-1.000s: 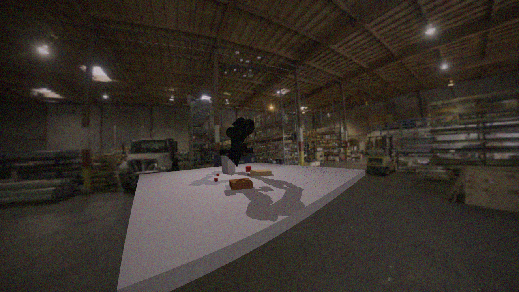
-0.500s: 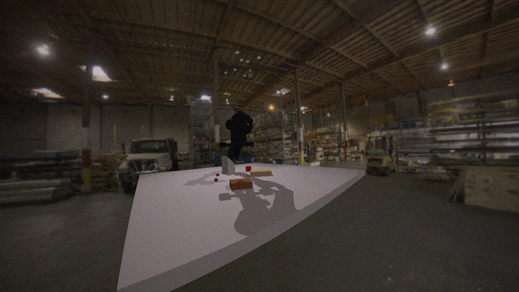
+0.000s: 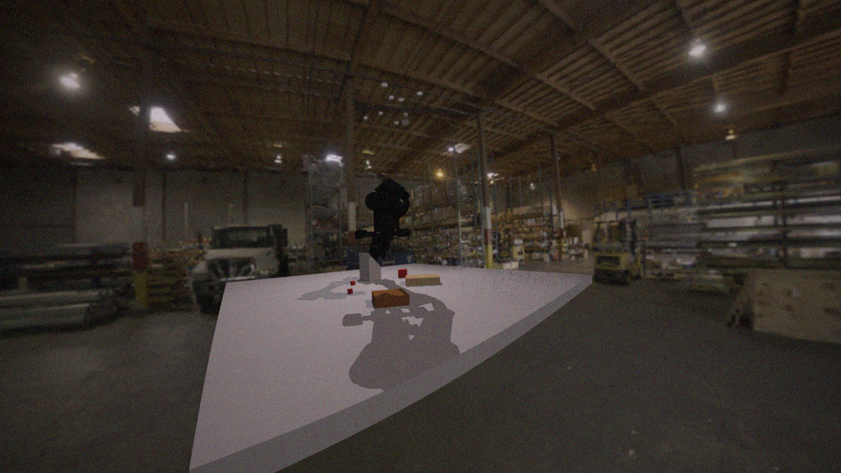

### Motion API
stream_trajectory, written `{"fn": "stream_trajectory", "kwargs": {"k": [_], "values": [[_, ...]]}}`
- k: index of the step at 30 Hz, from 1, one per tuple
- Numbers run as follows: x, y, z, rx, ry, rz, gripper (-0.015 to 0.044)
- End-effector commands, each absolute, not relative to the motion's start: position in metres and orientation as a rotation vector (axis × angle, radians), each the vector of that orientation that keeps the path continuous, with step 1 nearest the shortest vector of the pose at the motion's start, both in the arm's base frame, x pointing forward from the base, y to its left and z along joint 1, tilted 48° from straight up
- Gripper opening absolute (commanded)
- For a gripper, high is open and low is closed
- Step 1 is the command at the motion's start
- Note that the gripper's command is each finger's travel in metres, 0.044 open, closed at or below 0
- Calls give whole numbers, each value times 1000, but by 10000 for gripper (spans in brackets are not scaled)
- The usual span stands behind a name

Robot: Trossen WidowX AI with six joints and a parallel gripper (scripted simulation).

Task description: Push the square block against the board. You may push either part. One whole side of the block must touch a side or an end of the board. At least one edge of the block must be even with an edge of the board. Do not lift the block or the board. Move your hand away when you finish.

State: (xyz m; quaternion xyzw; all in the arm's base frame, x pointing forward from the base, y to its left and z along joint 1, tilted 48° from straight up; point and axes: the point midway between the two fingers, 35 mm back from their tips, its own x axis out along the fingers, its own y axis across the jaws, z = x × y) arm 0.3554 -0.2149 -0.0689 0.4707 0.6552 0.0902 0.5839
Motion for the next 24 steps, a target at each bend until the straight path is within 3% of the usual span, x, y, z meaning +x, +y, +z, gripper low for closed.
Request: {"fn": "stream_trajectory", "kwargs": {"k": [1,8,16,24], "values": [[355,-215,-69,1093,1530,212,0],[358,-204,-55,1106,1533,197,0],[352,-135,10,1154,1550,133,0],[314,-59,55,1208,1565,83,0]]}}
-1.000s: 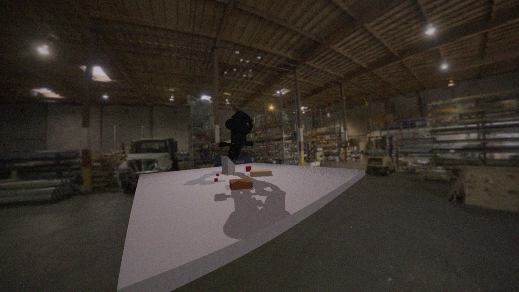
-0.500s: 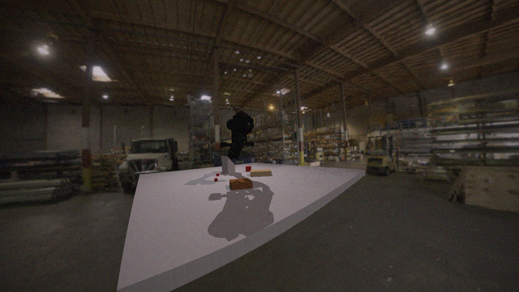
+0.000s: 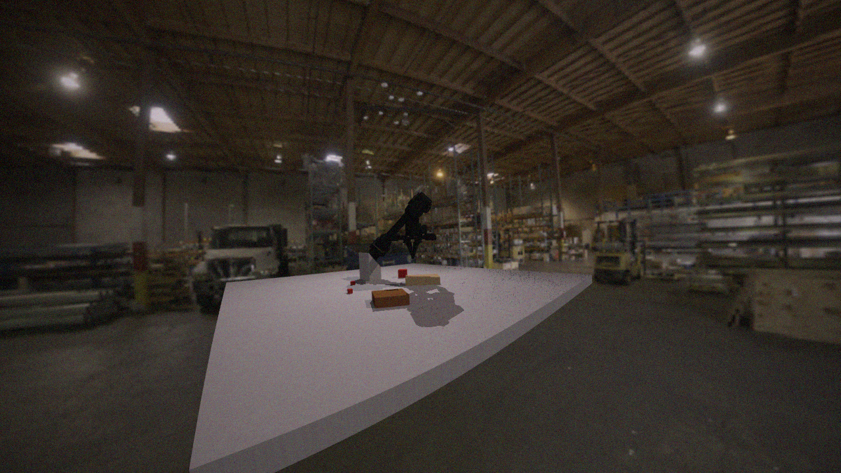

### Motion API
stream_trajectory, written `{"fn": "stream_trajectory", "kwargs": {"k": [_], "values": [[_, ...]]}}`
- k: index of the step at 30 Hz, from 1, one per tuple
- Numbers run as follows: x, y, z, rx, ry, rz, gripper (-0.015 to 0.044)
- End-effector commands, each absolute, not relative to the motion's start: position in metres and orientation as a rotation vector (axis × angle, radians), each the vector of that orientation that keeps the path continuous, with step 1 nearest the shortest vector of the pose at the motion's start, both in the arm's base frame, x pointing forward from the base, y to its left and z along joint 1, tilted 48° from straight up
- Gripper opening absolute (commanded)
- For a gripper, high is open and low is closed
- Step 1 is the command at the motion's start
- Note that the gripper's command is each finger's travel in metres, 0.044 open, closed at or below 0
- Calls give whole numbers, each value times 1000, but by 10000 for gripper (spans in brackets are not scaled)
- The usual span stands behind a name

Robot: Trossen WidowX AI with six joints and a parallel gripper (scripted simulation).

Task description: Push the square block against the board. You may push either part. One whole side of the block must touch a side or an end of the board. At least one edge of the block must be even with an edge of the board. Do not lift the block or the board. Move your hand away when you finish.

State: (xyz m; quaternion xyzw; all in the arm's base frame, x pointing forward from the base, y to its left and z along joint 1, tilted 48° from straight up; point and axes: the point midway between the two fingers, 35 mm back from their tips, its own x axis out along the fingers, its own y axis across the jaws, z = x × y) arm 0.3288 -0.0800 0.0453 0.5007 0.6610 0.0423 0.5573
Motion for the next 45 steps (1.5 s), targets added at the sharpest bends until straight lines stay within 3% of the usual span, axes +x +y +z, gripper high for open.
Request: {"fn": "stream_trajectory", "kwargs": {"k": [1,13,21,45], "values": [[307,-49,59,1215,1567,78,0],[215,39,70,1295,1594,33,0],[222,79,34,1296,1594,35,0],[240,68,25,1294,1593,33,0]]}}
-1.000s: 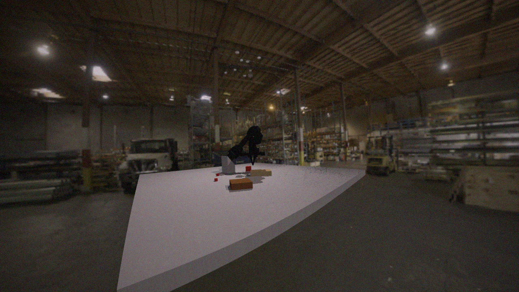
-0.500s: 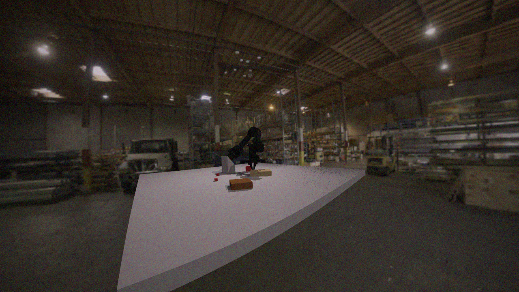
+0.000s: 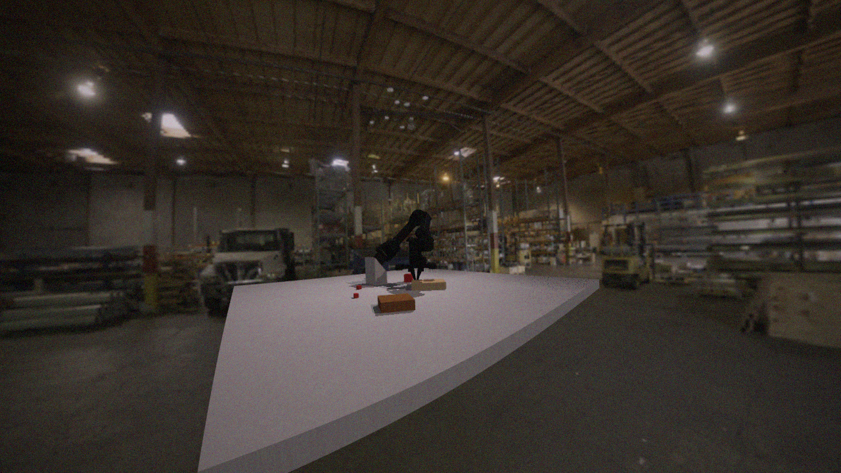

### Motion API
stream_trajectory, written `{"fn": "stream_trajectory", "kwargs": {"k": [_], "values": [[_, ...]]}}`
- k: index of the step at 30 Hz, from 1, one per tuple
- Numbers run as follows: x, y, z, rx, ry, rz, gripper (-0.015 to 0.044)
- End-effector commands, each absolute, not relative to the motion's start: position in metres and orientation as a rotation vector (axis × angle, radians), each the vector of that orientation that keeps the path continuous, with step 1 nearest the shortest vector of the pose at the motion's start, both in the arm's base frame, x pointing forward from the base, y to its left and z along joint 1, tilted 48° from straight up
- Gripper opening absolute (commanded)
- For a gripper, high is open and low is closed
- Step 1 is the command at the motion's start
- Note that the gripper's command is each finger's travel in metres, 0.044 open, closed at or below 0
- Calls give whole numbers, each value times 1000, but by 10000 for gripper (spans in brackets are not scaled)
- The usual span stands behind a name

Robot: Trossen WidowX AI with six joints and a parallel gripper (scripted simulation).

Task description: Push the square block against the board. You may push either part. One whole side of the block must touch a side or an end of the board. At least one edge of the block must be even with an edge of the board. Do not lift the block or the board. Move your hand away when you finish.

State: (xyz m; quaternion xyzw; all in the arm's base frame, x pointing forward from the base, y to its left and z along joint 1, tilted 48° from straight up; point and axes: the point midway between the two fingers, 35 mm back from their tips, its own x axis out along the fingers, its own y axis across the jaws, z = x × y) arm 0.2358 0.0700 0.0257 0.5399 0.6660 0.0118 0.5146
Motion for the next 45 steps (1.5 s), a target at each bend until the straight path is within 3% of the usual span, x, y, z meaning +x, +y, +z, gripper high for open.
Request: {"fn": "stream_trajectory", "kwargs": {"k": [1,45], "values": [[241,67,25,1294,1593,33,0],[275,46,10,1293,1591,33,0]]}}
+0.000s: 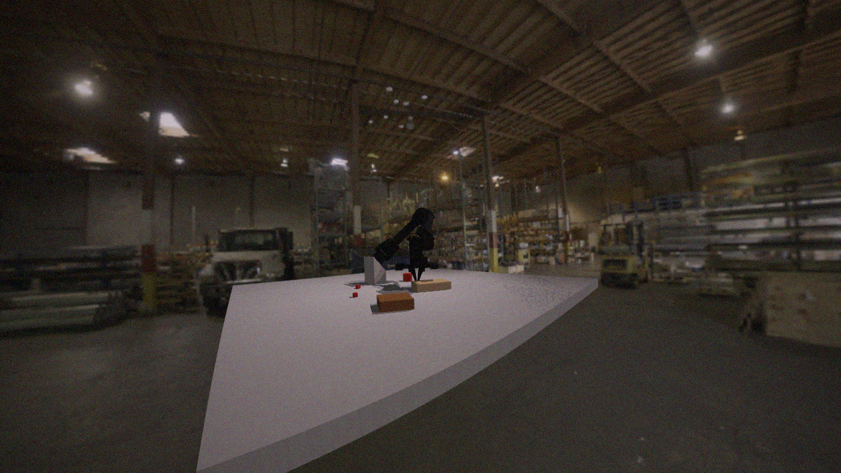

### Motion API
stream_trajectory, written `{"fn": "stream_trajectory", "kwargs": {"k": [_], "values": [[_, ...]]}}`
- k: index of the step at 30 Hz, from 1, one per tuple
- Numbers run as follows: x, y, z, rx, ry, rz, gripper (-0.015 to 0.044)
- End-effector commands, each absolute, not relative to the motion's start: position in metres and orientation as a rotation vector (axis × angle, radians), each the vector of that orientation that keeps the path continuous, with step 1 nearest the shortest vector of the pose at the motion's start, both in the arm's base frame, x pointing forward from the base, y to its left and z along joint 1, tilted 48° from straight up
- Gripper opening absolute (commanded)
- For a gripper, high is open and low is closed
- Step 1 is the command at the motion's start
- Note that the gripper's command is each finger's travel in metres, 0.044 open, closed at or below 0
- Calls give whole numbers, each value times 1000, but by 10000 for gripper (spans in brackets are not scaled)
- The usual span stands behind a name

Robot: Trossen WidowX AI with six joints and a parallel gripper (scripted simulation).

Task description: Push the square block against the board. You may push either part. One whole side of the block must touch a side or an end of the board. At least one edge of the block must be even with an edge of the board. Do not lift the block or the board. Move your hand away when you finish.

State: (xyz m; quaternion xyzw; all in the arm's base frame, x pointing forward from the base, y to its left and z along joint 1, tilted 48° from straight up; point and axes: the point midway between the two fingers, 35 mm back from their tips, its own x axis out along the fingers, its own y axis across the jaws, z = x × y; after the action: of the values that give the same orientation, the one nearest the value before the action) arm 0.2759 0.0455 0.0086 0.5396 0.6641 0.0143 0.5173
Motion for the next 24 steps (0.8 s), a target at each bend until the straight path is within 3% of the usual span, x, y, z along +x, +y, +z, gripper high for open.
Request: {"fn": "stream_trajectory", "kwargs": {"k": [1,24], "values": [[274,47,11,1293,1591,33,0],[247,68,26,1295,1593,35,0]]}}
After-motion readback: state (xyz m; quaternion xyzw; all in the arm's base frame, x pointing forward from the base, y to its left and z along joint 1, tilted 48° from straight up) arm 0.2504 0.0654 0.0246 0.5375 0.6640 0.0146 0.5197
